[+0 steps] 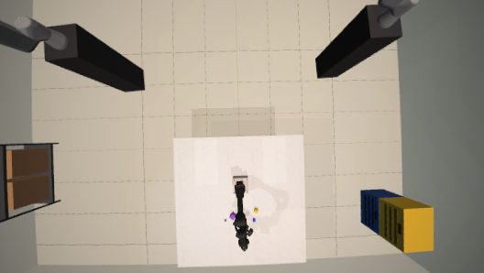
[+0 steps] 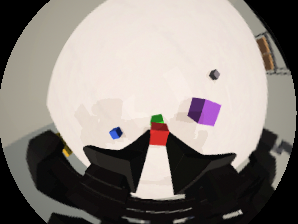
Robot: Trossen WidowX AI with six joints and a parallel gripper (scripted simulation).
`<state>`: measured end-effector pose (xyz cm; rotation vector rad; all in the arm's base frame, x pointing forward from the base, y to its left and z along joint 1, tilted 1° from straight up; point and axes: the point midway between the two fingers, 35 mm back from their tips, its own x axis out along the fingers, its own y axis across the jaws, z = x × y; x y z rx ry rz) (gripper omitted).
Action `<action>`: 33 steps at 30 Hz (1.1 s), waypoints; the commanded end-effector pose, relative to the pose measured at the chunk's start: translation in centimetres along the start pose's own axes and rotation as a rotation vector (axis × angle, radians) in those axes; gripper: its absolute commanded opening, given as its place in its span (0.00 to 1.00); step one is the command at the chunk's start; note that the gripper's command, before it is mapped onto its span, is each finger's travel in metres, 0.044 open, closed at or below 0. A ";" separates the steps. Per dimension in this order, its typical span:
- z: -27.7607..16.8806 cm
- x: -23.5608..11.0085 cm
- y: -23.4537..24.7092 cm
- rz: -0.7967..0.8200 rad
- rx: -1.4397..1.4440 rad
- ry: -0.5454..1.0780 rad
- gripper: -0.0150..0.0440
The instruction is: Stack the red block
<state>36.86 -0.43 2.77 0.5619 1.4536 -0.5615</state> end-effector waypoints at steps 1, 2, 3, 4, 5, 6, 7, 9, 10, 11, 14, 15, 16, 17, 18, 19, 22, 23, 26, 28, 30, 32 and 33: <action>-0.2 0.8 -0.1 -0.001 0.005 0.004 0.25; -0.2 0.8 -0.1 -0.001 0.005 0.004 0.25; -0.2 0.7 -0.1 -0.001 0.005 0.004 0.25; -0.2 0.7 -0.1 -0.001 0.005 0.004 0.25; -0.2 0.7 -0.1 -0.001 0.005 0.004 0.25; -0.2 0.7 -0.1 -0.001 0.005 0.004 0.25; -0.2 0.8 -0.1 -0.001 0.005 0.004 0.25; -0.2 0.9 -0.1 -0.001 0.005 0.004 0.25; -0.2 0.9 -0.1 -0.001 0.005 0.004 0.25; -0.2 0.9 -0.1 -0.001 0.005 0.004 0.25; -0.2 0.8 -0.1 -0.001 0.005 0.004 0.25; -0.2 0.9 -0.1 -0.001 0.005 0.004 0.25; -0.2 0.9 -0.1 -0.001 0.005 0.004 0.25; -0.2 0.9 -0.1 -0.001 0.005 0.004 0.25; -0.2 0.9 -0.1 -0.001 0.005 0.004 0.25; -0.2 0.9 -0.1 -0.001 0.005 0.004 0.25; -0.2 0.9 -0.1 -0.001 0.005 0.004 0.25; -0.2 0.9 -0.1 -0.001 0.005 0.004 0.25; -0.2 0.9 -0.1 -0.001 0.005 0.004 0.25; -0.2 0.5 -0.1 -0.001 0.005 0.004 0.25; -0.2 0.8 -0.1 -0.004 0.000 0.004 0.30; -0.2 0.8 -0.1 -0.004 0.000 0.004 0.39; -0.2 0.8 -0.1 -0.004 0.000 0.004 0.43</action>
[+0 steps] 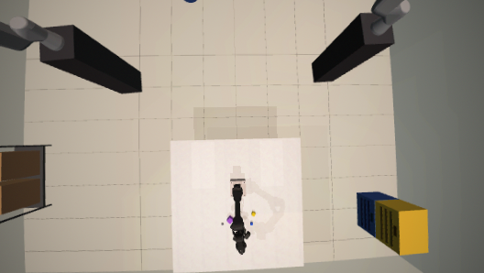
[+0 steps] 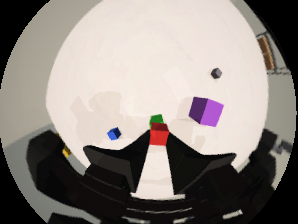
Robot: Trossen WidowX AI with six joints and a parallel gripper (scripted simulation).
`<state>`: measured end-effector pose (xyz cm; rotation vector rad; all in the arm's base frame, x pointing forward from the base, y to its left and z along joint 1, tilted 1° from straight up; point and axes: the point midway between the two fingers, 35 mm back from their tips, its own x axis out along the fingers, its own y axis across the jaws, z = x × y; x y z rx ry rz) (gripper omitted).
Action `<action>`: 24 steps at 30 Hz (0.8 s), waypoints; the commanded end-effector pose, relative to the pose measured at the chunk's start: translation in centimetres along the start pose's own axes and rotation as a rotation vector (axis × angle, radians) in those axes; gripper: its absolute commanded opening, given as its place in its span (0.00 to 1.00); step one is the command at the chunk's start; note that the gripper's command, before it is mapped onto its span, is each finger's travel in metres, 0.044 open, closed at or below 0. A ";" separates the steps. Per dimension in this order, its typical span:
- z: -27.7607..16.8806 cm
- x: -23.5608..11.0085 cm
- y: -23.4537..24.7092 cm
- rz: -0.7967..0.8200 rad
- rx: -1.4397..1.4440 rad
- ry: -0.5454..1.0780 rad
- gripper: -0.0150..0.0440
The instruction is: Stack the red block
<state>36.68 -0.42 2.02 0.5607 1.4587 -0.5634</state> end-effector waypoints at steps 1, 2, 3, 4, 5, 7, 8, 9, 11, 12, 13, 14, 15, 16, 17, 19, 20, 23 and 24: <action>0.0 0.1 0.0 0.000 0.000 0.000 0.48; 0.0 0.1 0.0 0.000 0.000 0.000 0.52; 0.0 0.1 0.0 0.000 0.000 0.000 0.57; 0.0 0.1 0.0 0.000 0.000 0.000 0.61; 0.0 0.1 0.0 0.000 0.000 0.000 0.65; 0.0 0.1 0.0 0.000 0.000 0.000 0.74; 0.0 0.1 0.0 0.000 0.000 0.000 0.79; 0.0 0.1 0.0 0.000 0.000 0.000 0.83; 0.0 0.1 0.0 0.000 0.000 0.000 0.92; 0.0 0.1 0.0 0.000 0.000 0.000 0.97; 0.0 0.1 0.0 0.000 0.000 0.000 1.00; 0.0 0.1 0.0 0.000 0.000 0.000 1.00; 0.0 0.1 0.0 0.000 0.000 0.000 1.00; 0.0 0.1 0.0 0.000 0.000 0.000 1.00; 0.0 0.1 0.0 0.000 0.000 0.000 1.00; 0.0 0.1 0.0 0.000 0.000 0.000 1.00; 0.0 0.1 0.0 0.000 0.000 0.000 1.00; 0.0 0.1 0.0 0.000 0.000 0.000 1.00; 0.0 0.1 0.0 0.000 0.000 0.000 1.00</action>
